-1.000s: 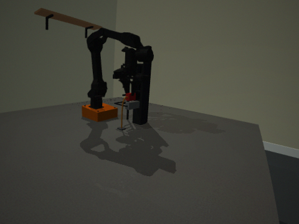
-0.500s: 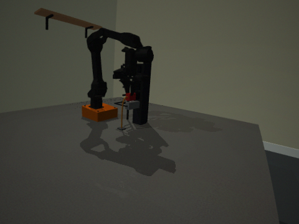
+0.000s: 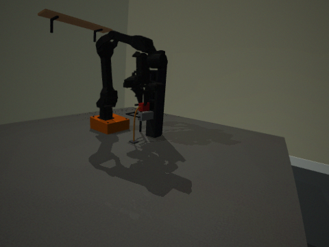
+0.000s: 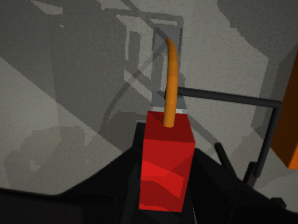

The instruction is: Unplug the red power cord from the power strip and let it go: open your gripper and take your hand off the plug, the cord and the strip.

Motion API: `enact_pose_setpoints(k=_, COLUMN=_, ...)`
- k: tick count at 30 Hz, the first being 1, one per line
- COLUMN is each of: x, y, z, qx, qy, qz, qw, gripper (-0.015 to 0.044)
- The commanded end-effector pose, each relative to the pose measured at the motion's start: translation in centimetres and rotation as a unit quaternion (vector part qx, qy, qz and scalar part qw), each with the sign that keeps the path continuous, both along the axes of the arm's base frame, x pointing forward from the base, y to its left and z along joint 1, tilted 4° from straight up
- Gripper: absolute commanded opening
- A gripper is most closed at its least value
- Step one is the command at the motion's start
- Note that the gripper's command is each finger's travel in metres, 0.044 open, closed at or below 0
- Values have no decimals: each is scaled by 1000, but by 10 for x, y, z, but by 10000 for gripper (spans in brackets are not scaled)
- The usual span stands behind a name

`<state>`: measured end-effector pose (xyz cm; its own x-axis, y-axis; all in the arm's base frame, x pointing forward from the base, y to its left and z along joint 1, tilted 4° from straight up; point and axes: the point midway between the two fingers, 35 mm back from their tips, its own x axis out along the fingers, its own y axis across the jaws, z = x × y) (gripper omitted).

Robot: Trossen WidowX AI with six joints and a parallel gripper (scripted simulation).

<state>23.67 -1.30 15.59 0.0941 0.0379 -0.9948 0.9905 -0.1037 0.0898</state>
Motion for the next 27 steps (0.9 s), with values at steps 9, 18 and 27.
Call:
enact_pose_setpoints(k=9, x=-3, y=-36, z=1, qx=-30, qy=2, qz=-12, qw=999, gripper=0)
enact_pose_setpoints(k=18, x=-7, y=-50, z=0, qx=-31, qy=3, qz=-13, qw=999, gripper=0)
enact_pose_setpoints(k=27, x=-7, y=-45, z=1, qx=-31, qy=3, qz=-14, qw=999, gripper=157)
